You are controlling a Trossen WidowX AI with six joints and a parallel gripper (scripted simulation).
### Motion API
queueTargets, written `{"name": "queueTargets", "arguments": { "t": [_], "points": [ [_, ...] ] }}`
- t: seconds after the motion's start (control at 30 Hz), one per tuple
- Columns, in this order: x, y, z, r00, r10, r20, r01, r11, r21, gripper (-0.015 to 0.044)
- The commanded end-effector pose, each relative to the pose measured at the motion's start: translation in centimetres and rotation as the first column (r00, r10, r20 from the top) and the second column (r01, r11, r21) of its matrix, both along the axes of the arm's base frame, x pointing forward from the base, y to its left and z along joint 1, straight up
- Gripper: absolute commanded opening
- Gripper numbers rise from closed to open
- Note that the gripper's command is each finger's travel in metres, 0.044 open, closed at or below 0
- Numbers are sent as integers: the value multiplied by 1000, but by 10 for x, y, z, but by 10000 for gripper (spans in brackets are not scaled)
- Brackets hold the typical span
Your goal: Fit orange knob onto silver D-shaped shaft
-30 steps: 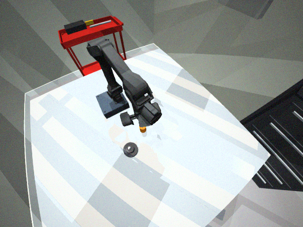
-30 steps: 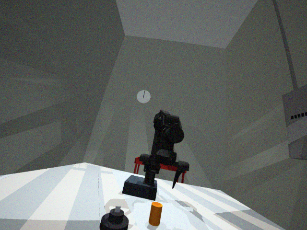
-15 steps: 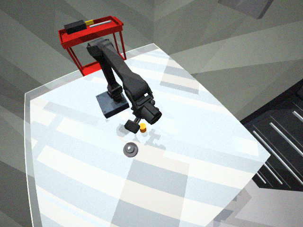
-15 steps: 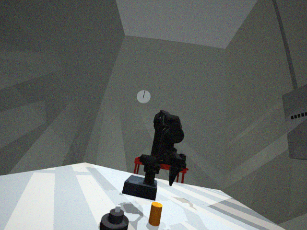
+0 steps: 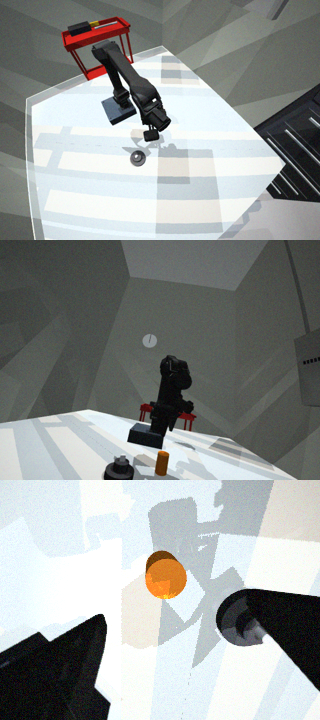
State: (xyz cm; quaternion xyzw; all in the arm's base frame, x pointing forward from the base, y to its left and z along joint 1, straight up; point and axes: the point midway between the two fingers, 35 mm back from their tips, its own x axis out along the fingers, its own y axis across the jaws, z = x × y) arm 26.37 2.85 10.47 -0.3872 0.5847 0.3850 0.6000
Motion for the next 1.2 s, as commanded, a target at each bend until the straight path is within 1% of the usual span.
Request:
{"name": "queueTargets", "arguments": {
  "t": [0.0,0.23,0.4,0.57,0.67,1.17],
  "points": [
    [0,-1,-1,986,164,0,-164,986,-9,440],
    [0,-1,-1,986,164,0,-164,986,-9,440],
    [1,-1,-34,986,164,0,-164,986,-9,440],
    [1,-1,-36,986,164,0,-164,986,-9,440],
    [1,-1,-48,986,164,0,-164,986,-9,440],
    [3,0,-67,987,164,0,-164,986,-9,440]
  ]
}}
